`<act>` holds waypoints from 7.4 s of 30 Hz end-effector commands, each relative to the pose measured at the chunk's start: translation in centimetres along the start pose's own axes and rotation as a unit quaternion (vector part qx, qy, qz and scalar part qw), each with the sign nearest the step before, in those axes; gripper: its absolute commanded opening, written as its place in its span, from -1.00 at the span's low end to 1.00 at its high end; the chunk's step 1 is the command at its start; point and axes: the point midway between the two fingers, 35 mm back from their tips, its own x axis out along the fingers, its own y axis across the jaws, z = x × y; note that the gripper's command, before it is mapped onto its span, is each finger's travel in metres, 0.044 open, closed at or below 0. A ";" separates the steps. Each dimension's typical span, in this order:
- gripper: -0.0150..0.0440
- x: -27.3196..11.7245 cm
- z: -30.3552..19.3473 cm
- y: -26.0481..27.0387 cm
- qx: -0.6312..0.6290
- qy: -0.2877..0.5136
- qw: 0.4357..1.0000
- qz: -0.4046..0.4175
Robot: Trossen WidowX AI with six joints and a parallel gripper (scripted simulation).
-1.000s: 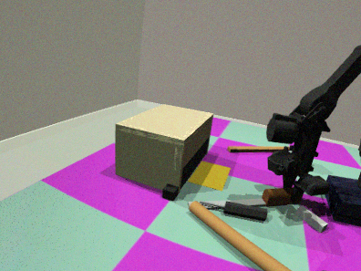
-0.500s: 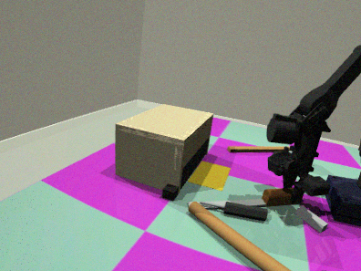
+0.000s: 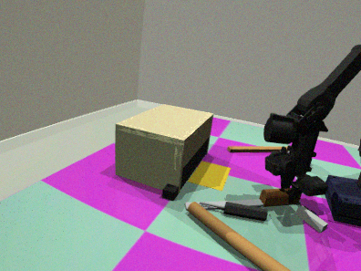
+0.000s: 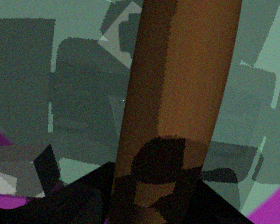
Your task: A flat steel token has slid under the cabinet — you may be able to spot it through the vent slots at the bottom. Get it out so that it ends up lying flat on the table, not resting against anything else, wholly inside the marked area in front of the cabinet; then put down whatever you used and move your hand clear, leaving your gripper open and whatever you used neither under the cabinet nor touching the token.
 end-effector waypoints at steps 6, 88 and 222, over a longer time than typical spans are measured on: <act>-0.49 -0.1 0.7 0.0 0.000 -0.003 1.000 0.001; 0.42 0.1 0.4 -0.2 0.006 -0.002 1.000 0.001; 0.42 -7.0 0.4 -0.3 0.394 -0.002 0.919 0.002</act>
